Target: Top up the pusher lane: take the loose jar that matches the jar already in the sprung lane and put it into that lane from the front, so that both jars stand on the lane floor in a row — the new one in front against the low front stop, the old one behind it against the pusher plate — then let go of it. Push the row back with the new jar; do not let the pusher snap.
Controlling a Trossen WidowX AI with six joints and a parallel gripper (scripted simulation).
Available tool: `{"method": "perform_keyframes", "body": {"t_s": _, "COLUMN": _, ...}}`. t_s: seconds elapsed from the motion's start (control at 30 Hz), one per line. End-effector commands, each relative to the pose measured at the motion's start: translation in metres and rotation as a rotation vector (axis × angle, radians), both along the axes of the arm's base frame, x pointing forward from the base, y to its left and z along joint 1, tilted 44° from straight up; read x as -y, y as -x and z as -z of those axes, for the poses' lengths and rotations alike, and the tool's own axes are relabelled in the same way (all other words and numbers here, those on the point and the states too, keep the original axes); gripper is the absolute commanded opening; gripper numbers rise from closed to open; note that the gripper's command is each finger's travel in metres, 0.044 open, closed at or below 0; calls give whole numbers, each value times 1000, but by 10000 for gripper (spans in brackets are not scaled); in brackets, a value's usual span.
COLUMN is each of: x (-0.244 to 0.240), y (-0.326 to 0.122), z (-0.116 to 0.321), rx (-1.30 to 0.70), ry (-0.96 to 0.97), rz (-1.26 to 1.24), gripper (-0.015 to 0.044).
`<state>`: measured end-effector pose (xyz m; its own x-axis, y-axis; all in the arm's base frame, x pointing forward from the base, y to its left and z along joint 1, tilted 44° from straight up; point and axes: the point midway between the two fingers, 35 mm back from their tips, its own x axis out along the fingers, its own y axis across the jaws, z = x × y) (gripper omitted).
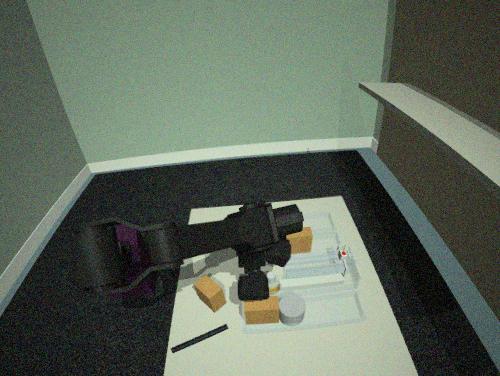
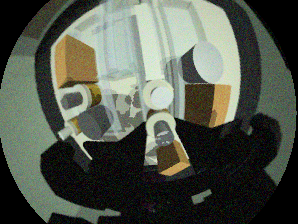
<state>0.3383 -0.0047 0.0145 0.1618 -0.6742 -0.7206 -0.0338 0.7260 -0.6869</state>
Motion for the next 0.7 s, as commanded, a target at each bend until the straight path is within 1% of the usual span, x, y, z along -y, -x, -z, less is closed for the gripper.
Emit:
{"method": "perform_keyframes", "body": {"t_s": 0.0, "x": 1, "y": -4, "z": -1, "rx": 14, "ry": 4, "rz": -3, "gripper": 0}}
{"method": "perform_keyframes", "body": {"t_s": 0.67, "x": 6, "y": -3, "z": 4, "rx": 14, "ry": 5, "rz": -3, "gripper": 0}}
